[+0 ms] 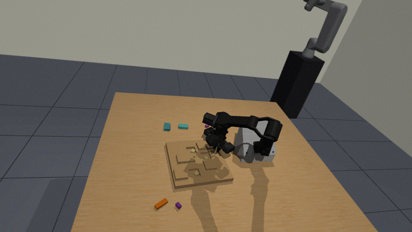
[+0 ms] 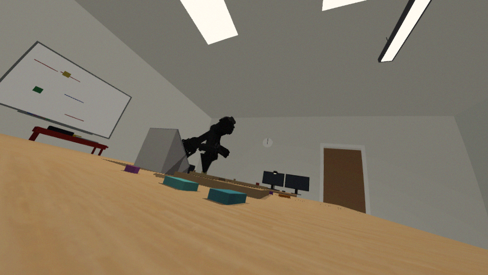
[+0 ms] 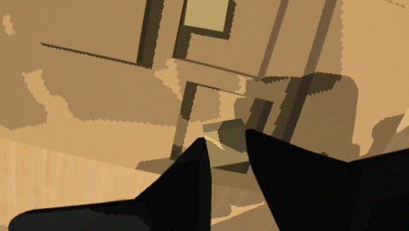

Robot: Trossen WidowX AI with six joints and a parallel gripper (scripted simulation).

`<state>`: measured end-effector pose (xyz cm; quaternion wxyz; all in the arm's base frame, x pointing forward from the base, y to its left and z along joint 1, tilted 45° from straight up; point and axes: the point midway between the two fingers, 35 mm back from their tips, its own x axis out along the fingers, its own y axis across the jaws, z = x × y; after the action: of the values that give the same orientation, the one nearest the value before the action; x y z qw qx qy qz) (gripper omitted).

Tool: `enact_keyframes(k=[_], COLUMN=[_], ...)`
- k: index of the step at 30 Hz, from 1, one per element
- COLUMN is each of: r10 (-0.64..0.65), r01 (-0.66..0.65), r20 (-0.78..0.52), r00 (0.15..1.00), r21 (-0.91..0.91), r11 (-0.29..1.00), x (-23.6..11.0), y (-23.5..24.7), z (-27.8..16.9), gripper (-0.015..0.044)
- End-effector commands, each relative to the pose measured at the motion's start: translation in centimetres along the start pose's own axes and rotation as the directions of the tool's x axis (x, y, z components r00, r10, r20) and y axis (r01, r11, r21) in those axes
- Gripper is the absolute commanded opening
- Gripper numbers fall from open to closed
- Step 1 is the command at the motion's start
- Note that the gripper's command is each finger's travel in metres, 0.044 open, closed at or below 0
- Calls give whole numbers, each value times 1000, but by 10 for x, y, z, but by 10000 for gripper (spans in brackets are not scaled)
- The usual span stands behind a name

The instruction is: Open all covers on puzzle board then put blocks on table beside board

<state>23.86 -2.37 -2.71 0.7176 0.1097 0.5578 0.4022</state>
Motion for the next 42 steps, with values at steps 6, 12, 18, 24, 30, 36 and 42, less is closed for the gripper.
enact_keyframes(k=[6,12,18,24,30,36,42], r10=[-3,-2,-3,-3,-3,-4,-16], r01=[3,2,3,3,3,4,16], r20=[-3,-3,-3,-4,-4,-5,-12], r00=[1000,1000,1000,1000,1000,1000,1000], r21=[-7,-6,-5,-5,-5,-4,-1], r11=[1000,1000,1000,1000,1000,1000,1000], x=[-12,-20,-30,-45,-61,-71,-72], y=[0,0,-1,-1,-1,1,9], z=[0,0,0,0,0,1,17], gripper=[80,80,80,80,80,80,80])
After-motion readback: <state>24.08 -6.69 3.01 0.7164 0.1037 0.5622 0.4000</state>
